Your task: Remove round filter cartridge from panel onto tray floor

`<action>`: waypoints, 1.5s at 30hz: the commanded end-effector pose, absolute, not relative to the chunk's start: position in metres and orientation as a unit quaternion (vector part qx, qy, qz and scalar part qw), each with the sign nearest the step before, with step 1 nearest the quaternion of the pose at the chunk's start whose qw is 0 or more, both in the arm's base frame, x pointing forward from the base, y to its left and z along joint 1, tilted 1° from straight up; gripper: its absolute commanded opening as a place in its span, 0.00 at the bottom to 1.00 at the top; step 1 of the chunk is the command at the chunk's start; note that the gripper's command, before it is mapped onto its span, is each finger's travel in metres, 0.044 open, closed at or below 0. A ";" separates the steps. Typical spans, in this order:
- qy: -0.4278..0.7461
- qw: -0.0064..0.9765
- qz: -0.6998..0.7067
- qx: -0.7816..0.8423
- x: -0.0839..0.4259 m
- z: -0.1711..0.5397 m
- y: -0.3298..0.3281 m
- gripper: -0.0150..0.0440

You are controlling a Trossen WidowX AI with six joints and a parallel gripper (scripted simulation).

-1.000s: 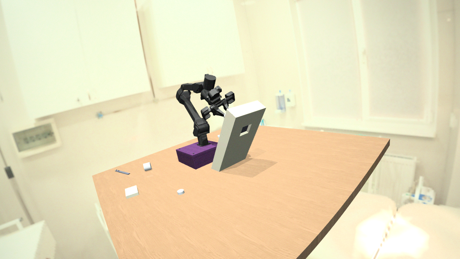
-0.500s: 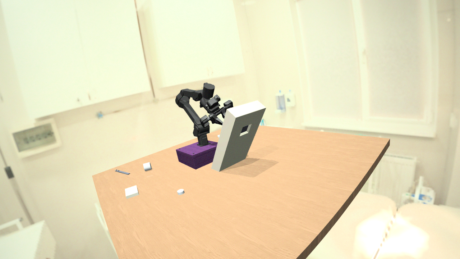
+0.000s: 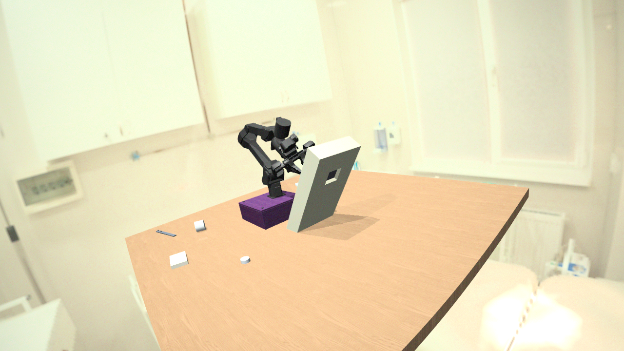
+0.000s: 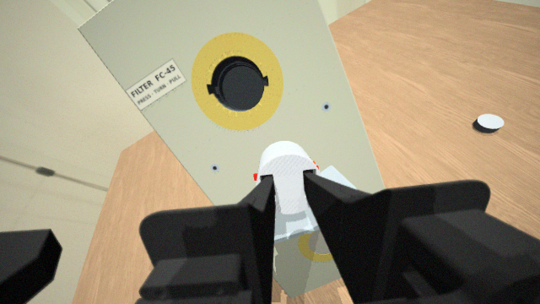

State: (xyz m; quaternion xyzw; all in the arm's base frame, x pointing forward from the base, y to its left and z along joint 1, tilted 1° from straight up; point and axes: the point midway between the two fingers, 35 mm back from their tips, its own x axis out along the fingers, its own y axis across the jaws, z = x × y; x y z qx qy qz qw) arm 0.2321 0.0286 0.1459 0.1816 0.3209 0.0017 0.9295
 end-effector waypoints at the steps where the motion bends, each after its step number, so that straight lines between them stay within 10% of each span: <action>1: 0.317 0.931 0.003 0.182 0.233 0.149 0.029 0.44; 19: 0.308 0.934 0.007 0.182 0.267 0.213 0.033 0.44; 30: 0.300 0.936 0.007 0.183 0.263 0.290 0.030 0.93; 34: 0.364 0.924 0.016 0.115 0.256 0.249 0.029 0.77; 45: 0.499 0.864 0.066 -0.027 0.225 0.164 0.025 0.77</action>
